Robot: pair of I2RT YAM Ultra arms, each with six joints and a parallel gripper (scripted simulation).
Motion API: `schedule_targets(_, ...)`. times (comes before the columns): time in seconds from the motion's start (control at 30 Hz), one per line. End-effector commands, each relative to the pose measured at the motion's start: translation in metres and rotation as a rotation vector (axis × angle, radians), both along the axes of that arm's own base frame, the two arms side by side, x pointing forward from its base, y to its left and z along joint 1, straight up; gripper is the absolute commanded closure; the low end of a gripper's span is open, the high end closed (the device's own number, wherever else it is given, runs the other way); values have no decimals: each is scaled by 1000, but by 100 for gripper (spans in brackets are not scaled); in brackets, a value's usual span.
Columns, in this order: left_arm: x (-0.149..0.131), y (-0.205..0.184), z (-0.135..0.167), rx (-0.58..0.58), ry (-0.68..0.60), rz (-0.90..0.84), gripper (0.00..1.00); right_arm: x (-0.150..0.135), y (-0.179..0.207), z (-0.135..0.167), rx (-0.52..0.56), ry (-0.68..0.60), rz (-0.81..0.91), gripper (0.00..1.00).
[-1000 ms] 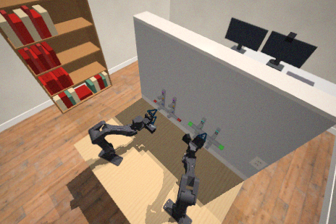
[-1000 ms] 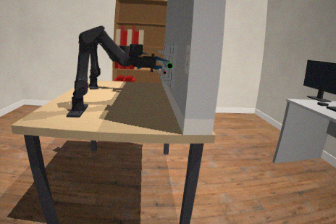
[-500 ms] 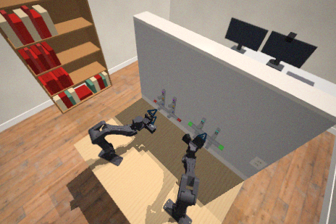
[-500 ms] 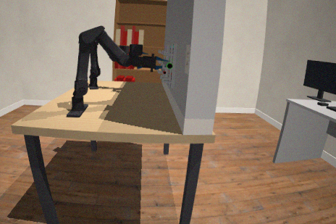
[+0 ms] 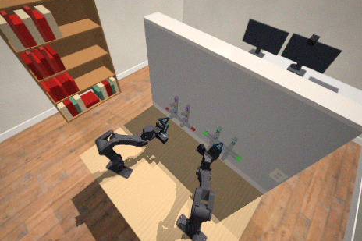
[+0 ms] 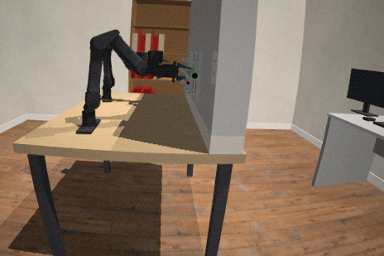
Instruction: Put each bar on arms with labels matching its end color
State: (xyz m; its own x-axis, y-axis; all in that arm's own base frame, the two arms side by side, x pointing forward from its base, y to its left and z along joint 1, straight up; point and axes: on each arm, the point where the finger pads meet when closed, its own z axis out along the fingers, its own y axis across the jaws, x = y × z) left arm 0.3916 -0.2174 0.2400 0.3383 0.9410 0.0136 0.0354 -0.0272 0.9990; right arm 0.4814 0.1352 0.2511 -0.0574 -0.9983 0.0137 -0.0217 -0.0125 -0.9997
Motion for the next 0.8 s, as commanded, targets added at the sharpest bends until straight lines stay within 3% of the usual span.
schedule_targets(0.0, 1, -2, 15, -27, -35, 2, 0, 0, -2, 5, 16, -24, -4, 54)
schedule_targets(0.77, 1, -2, 15, -27, -35, 2, 0, 0, -2, 6, 17, -26, -4, 8)
